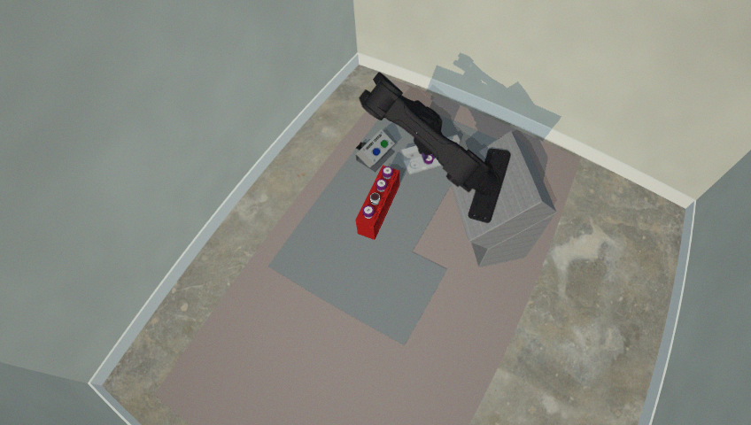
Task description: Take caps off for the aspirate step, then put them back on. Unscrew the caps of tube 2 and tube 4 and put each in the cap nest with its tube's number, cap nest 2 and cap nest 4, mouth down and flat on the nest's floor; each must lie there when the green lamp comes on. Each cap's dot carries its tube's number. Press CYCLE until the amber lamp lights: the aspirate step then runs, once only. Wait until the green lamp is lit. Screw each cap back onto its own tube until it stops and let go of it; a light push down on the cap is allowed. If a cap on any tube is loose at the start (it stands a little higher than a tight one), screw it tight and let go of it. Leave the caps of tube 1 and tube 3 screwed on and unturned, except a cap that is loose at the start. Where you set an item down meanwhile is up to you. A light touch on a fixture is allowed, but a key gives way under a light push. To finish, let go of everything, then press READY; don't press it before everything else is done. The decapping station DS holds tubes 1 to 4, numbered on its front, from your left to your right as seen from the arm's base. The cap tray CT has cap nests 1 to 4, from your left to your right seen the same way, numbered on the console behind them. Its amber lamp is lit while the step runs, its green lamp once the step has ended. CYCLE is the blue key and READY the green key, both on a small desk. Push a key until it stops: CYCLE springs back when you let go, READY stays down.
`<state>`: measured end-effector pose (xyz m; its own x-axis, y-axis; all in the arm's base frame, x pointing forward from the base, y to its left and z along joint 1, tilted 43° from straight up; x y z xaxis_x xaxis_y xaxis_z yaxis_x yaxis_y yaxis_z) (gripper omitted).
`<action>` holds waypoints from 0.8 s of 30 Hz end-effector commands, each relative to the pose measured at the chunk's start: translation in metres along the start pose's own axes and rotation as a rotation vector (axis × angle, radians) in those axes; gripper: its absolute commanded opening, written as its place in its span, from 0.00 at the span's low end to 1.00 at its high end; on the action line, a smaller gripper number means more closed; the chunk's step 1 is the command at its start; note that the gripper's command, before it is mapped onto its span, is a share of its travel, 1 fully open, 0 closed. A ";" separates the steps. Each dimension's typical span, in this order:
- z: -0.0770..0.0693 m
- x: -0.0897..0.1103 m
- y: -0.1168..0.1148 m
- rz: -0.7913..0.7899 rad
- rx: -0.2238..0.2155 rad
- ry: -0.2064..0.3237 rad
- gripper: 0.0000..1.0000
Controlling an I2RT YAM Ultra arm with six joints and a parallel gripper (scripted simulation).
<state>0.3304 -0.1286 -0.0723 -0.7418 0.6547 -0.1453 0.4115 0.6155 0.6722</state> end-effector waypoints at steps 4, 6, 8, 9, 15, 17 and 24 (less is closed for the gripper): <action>0.005 0.003 0.005 -0.012 0.003 0.004 0.00; 0.005 0.003 0.006 -0.012 0.003 0.004 0.00; 0.005 0.003 0.006 -0.012 0.003 0.004 0.00; 0.005 0.003 0.006 -0.012 0.003 0.004 0.00; 0.005 0.004 0.006 -0.012 0.003 0.004 0.47; 0.005 0.004 0.006 -0.012 0.003 0.004 0.47; 0.005 0.004 0.006 -0.012 0.003 0.004 0.47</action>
<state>0.3335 -0.1169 -0.0734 -0.7552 0.6386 -0.1479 0.4003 0.6279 0.6674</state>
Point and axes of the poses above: the point where the finger pads meet when closed, its own z axis out along the fingers, its own y axis across the jaws, x = y × z, the point moved 10 cm from there along -z, back along the fingers, and after that the axes turned 4 degrees about -z, right-handed, at the moved point
